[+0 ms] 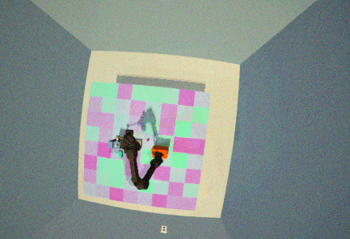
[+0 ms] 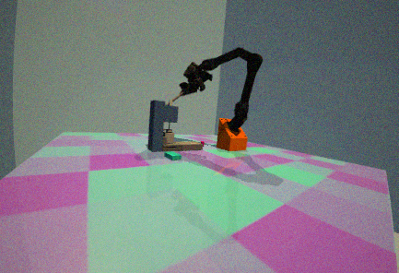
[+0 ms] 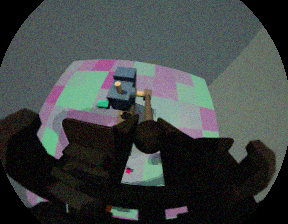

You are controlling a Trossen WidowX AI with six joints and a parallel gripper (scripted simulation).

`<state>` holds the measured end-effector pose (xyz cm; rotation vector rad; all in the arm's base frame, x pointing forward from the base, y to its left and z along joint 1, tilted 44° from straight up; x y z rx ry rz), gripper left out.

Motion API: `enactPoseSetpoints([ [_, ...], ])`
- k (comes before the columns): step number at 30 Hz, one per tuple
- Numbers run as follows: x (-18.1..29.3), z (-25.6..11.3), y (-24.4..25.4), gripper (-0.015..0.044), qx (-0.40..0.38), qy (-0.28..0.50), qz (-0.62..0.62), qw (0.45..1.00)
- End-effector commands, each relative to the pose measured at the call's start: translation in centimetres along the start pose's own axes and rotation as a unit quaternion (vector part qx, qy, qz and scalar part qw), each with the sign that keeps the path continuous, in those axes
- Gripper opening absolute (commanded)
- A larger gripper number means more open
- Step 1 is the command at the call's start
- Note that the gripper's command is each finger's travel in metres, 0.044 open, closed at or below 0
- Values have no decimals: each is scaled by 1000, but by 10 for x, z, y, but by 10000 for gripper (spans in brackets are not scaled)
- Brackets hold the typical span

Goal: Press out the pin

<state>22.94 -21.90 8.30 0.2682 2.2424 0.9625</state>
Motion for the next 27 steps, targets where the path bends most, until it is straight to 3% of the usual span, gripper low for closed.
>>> enactPoseSetpoints([
  [1, 8, 1, 0, 0, 3, 9, 7, 1000],
  [27, 21, 3, -1, 0, 3, 9, 7, 1000],
])
Point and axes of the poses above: the point midway between the two fingers, 35 mm back from their tips, its own z axis out along the fingers, its own y axis across the jaws, x = y × z, the point moved 9 cm from there along -z, back along the fingers, and after that the axes turned 3 degrees about z, right-handed, at the moved point
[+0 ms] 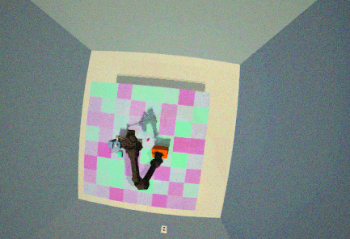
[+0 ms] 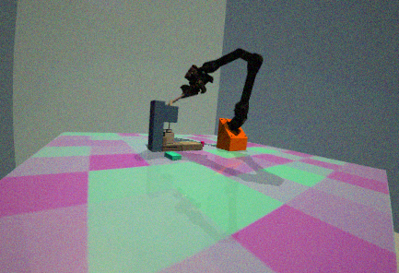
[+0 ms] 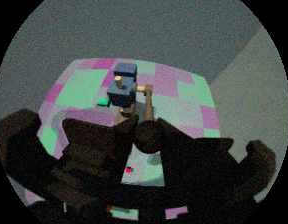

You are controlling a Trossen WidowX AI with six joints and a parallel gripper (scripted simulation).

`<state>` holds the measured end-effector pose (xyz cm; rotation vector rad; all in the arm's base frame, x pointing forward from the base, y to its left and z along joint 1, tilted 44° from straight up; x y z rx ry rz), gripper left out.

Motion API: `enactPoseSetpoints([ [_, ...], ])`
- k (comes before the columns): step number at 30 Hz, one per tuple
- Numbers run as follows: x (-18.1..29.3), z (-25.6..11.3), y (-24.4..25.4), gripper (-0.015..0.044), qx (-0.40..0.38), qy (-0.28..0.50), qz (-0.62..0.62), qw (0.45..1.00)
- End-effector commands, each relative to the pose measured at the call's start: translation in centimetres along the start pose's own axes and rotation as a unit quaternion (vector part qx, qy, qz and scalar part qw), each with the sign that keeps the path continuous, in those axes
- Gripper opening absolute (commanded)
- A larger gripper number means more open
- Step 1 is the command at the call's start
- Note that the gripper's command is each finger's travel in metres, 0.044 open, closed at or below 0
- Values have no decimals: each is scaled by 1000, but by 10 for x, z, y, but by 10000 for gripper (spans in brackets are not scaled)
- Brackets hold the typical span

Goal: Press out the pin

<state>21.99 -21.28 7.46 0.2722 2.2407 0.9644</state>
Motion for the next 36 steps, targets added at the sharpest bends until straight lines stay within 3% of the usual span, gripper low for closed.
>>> enactPoseSetpoints([
  [1, 8, 2, 0, 0, 4, 10, 5, 1000],
  [36, 25, 7, -1, 0, 4, 10, 6, 1000],
])
Point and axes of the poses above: the point midway between the two fingers, 35 mm back from their tips, its own z axis out along the fingers, its own y axis across the jaws, x = y × z, the point moved 9 cm from there along -z, back along the fingers, and after that the axes turned 3 degrees about z, right-handed, at the moved point
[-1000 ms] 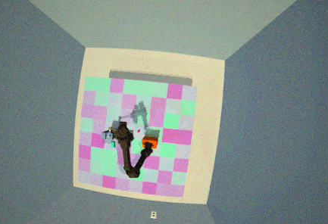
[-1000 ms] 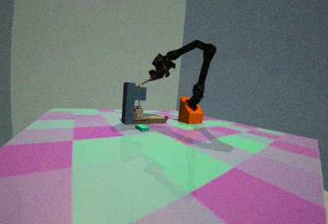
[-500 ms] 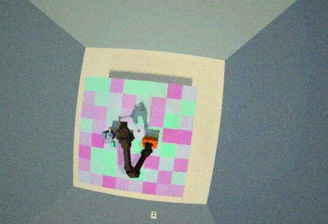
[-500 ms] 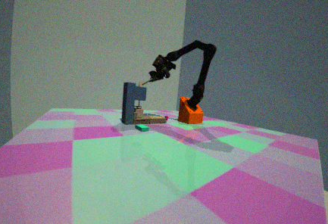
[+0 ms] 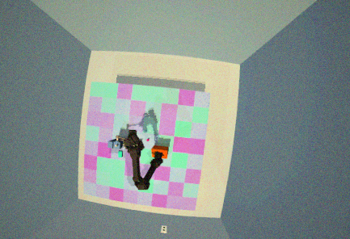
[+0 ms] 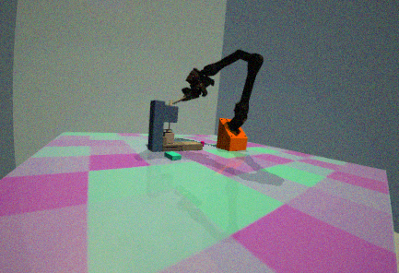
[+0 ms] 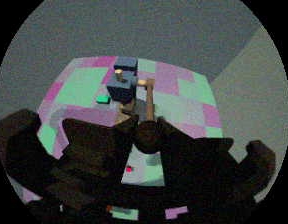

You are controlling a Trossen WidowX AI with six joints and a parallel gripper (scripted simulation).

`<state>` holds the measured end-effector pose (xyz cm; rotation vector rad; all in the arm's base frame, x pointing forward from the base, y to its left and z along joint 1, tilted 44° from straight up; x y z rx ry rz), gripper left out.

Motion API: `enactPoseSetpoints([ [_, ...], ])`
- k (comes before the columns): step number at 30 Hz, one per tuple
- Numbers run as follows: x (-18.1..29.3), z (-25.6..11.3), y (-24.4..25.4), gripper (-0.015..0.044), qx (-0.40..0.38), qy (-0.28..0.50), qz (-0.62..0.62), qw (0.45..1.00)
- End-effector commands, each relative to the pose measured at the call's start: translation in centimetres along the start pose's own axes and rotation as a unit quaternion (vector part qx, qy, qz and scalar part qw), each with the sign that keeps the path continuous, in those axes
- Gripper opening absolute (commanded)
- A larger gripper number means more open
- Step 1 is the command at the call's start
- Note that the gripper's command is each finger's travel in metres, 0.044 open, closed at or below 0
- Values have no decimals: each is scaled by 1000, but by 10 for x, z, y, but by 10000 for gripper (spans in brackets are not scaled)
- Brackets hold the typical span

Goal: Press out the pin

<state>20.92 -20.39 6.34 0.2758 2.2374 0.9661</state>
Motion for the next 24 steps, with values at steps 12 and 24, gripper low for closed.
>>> enactPoseSetpoints([
  [12, 14, 5, 0, 0, 4, 12, 4, 1000],
  [24, 19, 7, 0, 0, 4, 12, 4, 1000],
])
Point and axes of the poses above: the point midway between the two fingers, 35 mm back from their tips, its own z axis out along the fingers, its own y axis across the jaws, x = y × z, the point moved 9 cm from there along -z, back along the fingers, and after that the axes turned 3 degrees about z, right-handed, at the moved point
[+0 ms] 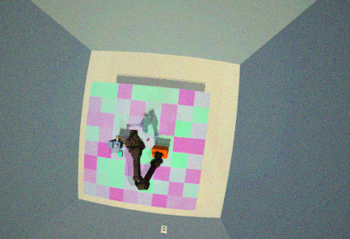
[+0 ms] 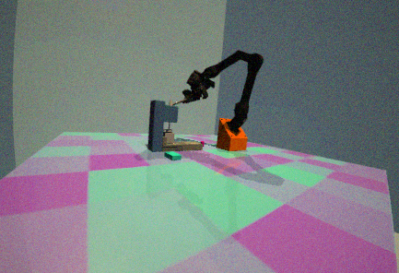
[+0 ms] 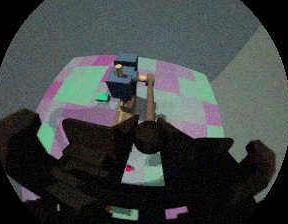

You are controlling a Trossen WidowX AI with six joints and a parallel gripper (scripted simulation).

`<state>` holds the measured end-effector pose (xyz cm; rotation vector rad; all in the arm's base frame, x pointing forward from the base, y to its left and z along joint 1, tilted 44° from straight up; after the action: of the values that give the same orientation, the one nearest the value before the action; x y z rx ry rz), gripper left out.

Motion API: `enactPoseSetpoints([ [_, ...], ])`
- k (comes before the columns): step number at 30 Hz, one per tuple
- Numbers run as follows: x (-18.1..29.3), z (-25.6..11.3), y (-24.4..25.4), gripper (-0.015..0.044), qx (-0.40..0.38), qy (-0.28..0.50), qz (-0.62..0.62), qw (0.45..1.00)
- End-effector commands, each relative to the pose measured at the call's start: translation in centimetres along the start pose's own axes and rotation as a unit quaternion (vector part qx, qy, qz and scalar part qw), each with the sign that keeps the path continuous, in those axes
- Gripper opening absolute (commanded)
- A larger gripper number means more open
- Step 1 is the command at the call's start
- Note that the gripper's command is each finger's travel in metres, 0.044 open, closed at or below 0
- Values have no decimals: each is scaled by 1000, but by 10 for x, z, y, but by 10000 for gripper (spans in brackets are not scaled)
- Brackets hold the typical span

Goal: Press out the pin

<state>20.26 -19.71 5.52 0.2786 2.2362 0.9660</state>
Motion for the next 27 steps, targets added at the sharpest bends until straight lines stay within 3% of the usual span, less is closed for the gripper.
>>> enactPoseSetpoints([
  [1, 8, 4, 0, 0, 4, 13, 4, 1000],
  [27, 20, 10, -1, 0, 4, 13, 4, 1000],
])
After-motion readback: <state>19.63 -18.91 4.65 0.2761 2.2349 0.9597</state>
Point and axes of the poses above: the point midway between the two fingers, 35 mm back from their tips, its own z axis out along the fingers, its own y axis across the jaws, x = y × z, the point moved 9 cm from there along -z, back along the fingers, and after that the axes turned 3 degrees about z, right-handed, at the moved point
